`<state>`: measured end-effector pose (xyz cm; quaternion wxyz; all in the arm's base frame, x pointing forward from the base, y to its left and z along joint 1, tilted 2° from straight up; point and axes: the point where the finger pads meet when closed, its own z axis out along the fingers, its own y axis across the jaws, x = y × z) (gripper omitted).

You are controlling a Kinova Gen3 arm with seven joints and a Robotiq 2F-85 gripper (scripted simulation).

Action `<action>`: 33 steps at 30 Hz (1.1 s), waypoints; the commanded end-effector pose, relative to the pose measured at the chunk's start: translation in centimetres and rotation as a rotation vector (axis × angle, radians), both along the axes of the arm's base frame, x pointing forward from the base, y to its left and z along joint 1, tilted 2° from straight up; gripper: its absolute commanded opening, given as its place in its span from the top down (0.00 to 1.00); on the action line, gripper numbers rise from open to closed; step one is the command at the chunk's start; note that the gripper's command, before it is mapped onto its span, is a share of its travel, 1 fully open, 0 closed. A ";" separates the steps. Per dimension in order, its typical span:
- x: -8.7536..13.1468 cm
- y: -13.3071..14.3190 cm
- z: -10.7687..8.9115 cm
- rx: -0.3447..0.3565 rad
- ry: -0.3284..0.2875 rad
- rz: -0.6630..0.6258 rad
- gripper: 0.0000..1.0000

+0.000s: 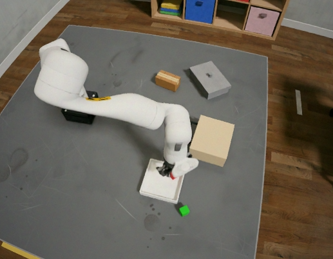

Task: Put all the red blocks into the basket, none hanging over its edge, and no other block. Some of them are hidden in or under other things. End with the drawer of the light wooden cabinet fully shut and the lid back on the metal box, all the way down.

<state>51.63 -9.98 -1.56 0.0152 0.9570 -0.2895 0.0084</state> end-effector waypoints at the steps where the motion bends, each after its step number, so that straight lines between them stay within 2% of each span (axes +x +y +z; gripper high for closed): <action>1: 0.1 0.0 1.4 -0.001 -0.002 0.000 0.49; 12: 0.0 0.2 6.7 -0.001 -0.002 0.000 0.49; 14: 0.0 0.2 6.7 -0.001 -0.002 0.000 0.49; 26: 0.0 0.4 11.4 -0.001 -0.002 0.000 0.49; 33: 0.0 0.4 12.4 -0.001 -0.002 0.000 0.49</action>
